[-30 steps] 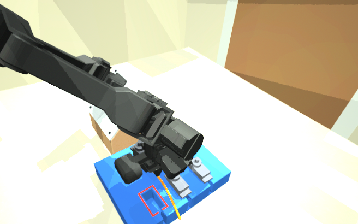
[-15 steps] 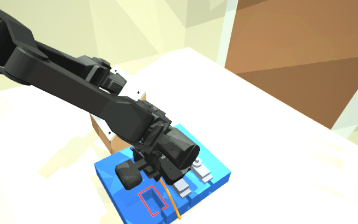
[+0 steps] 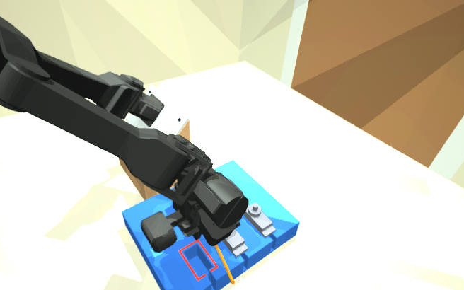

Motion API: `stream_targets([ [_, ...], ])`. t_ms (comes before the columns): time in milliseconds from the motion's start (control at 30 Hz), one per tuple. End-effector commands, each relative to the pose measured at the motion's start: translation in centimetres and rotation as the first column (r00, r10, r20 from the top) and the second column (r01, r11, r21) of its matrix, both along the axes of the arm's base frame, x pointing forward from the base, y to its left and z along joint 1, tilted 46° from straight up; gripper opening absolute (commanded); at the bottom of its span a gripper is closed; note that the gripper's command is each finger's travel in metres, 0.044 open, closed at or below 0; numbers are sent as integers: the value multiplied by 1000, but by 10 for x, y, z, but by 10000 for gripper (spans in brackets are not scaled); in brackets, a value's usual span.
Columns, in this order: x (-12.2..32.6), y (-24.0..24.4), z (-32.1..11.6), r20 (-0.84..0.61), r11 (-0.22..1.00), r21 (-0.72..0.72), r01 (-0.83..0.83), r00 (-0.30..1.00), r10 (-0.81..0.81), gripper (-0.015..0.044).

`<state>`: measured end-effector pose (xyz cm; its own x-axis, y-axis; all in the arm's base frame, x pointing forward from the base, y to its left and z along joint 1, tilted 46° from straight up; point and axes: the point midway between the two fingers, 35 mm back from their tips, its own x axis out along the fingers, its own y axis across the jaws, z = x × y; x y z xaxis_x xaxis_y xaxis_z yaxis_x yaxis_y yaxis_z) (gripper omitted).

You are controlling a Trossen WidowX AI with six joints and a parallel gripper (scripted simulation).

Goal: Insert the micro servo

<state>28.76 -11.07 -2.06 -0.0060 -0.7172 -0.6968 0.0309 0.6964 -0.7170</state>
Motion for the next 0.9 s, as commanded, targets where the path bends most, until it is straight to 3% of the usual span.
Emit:
stream_targets([
  [0, 1, -5, 6, 1, 1000, -3, -4, 1000, 4, 0],
  [867, 0, -34, 37, 2, 1000, -5, -4, 1000, 4, 0],
])
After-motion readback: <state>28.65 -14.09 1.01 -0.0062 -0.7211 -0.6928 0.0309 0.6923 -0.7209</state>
